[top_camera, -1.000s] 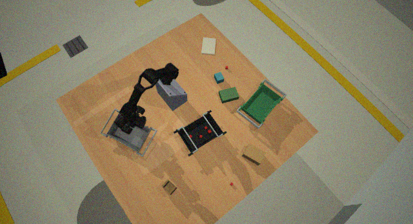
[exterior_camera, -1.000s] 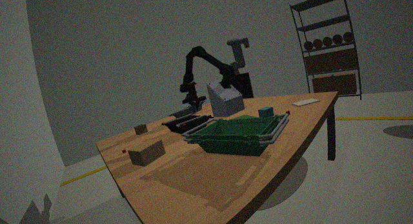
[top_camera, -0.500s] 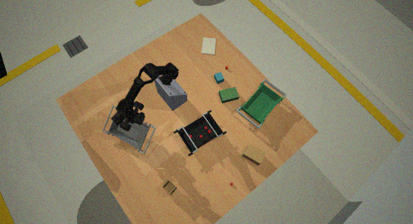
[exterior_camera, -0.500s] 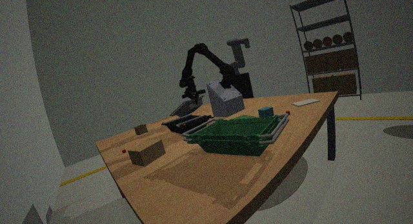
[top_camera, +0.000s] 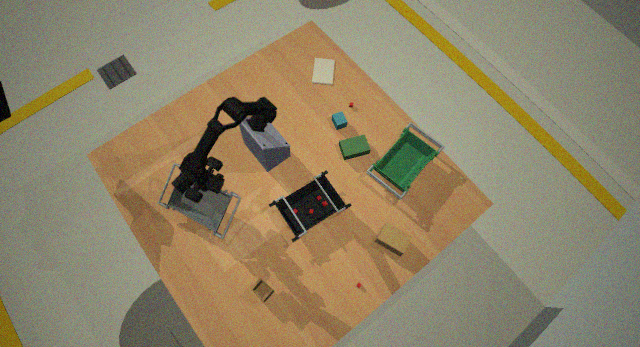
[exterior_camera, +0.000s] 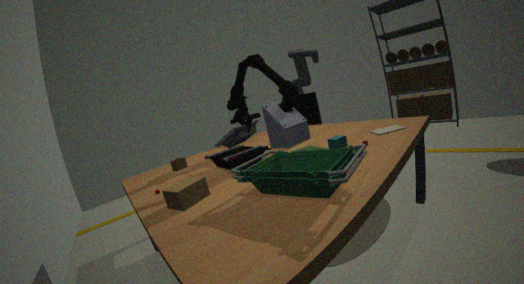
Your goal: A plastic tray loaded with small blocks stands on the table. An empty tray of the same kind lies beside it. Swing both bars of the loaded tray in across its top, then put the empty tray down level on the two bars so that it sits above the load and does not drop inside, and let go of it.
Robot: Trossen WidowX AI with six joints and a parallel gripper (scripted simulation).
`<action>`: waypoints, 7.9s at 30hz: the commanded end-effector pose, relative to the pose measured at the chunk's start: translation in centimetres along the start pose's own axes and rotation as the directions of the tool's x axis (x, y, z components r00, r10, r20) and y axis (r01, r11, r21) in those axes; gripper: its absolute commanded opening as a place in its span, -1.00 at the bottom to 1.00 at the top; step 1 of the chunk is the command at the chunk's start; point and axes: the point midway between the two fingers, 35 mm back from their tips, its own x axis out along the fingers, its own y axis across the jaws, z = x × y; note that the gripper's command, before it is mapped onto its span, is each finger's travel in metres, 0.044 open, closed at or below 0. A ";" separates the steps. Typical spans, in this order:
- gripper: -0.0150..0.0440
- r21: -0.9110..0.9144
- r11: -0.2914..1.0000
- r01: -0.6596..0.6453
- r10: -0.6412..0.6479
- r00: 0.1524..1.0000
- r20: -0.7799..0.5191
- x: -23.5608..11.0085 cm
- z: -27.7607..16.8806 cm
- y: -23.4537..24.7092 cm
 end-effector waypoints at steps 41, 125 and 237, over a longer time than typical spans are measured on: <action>-0.49 -0.009 1.000 0.027 -0.027 1.000 -0.010 -10.4 -0.7 -3.1; -0.49 -0.438 0.895 0.081 -0.106 0.994 -0.032 -14.0 18.2 -0.3; -0.49 -0.873 0.488 0.012 -0.010 1.000 0.007 -6.5 36.9 16.1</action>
